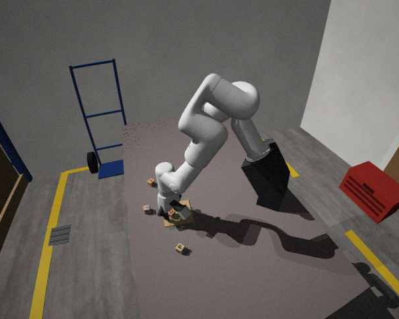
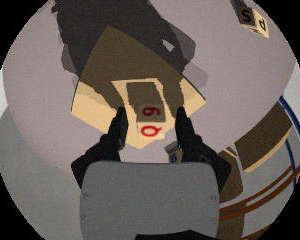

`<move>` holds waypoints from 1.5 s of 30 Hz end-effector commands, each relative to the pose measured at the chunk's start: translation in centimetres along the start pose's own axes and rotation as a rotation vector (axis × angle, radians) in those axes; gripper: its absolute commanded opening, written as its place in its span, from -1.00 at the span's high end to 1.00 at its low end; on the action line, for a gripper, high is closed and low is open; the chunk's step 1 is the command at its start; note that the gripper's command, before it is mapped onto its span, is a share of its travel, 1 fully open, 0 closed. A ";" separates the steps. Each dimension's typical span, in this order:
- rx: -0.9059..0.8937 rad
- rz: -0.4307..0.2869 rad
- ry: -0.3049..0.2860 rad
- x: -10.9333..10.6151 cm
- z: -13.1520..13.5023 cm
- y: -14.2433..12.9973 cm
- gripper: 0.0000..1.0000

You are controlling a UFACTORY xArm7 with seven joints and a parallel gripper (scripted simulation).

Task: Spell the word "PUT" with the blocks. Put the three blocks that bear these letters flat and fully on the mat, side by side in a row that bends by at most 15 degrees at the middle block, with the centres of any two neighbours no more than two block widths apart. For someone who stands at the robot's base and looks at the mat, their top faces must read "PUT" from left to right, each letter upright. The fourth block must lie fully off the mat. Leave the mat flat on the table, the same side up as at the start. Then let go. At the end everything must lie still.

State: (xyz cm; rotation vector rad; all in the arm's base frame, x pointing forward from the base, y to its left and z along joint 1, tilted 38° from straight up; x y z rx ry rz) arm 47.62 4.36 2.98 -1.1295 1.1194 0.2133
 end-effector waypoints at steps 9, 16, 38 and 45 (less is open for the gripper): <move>0.000 -0.001 -0.002 -0.1 0.1 -0.1 -0.37; 0.000 -0.001 -0.002 -0.1 0.1 -0.1 -0.37; 0.000 -0.001 -0.002 -0.1 0.1 -0.1 0.47; 0.000 -0.001 -0.002 -0.1 0.1 -0.1 0.47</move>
Point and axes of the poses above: the point where the finger pads meet when closed, its own x axis out along the fingers, its own z axis across the jaws, y = z × x, the point moved 4 cm from there along -x, back along the fingers, and after that the axes turned 11 degrees about -x, right-handed, at the moved point
